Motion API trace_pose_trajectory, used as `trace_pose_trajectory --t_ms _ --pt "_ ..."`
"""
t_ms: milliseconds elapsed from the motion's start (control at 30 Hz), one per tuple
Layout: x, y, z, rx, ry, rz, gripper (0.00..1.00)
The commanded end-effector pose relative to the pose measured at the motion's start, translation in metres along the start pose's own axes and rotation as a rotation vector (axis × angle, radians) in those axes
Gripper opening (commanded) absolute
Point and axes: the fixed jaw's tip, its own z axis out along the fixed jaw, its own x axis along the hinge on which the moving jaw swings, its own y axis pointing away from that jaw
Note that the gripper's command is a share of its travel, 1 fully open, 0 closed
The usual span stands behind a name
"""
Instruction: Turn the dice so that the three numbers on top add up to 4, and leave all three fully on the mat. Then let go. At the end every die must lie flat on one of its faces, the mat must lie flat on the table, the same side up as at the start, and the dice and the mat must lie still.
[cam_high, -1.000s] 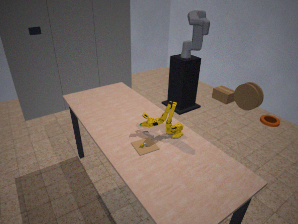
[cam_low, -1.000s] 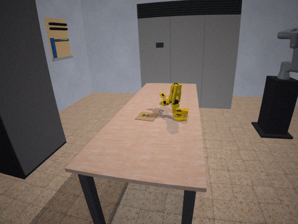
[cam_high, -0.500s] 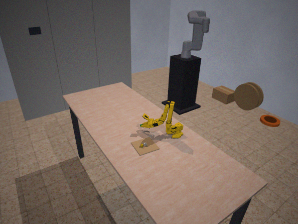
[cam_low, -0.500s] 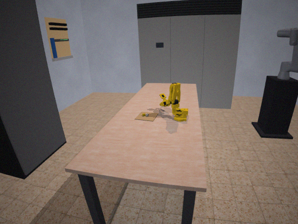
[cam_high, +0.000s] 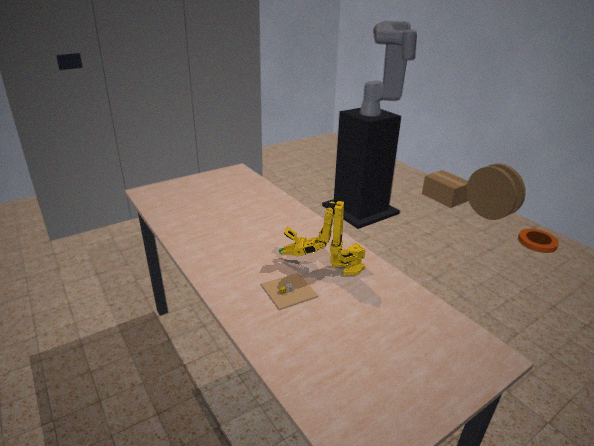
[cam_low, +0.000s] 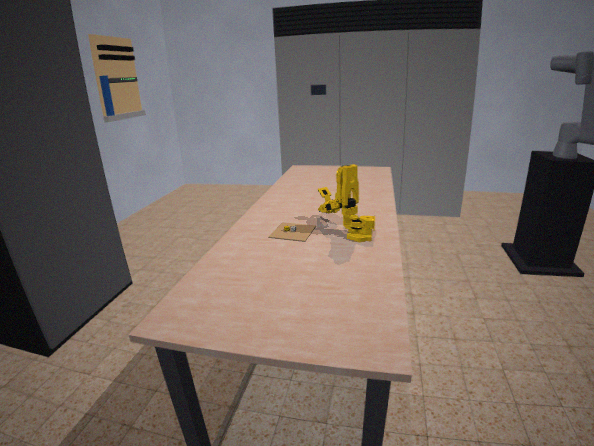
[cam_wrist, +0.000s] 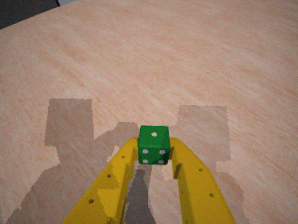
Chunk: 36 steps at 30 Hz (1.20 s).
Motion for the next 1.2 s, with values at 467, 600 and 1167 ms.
trace_pose_trajectory --t_ms 467,600,1167 --pt "-0.003 -0.001 0.005 0.005 -0.047 0.014 0.0" --pt "-0.003 -0.001 0.005 0.005 -0.047 0.014 0.0" --pt "0.003 -0.001 0.007 0.005 -0.047 0.014 0.0"
